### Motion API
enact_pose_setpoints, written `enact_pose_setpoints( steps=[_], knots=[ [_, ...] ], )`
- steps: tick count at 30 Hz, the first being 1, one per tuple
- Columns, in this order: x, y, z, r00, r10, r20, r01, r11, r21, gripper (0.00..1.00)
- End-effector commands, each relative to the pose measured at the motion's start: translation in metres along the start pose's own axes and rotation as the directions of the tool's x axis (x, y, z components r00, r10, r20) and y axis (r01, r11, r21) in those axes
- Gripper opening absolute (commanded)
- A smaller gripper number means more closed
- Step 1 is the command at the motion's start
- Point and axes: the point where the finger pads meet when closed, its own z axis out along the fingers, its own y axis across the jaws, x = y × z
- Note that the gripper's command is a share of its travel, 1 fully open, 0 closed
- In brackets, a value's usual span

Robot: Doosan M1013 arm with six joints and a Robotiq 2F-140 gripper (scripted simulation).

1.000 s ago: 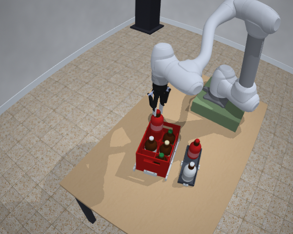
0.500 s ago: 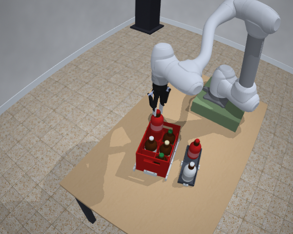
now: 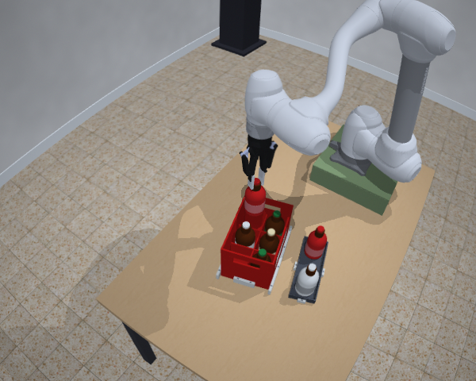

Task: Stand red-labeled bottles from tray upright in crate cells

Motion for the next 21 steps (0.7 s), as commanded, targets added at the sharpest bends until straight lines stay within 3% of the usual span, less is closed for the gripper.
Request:
enact_pose_setpoints(
  steps=[1, 21],
  knots=[
    [0.0000, 0.0000, -0.0001, 1.000, 0.000, 0.000, 0.000, 1.000, 0.000, 0.00],
    [0.0000, 0.0000, 0.0022, 1.000, 0.000, 0.000, 0.000, 1.000, 0.000, 0.00]
  ],
)
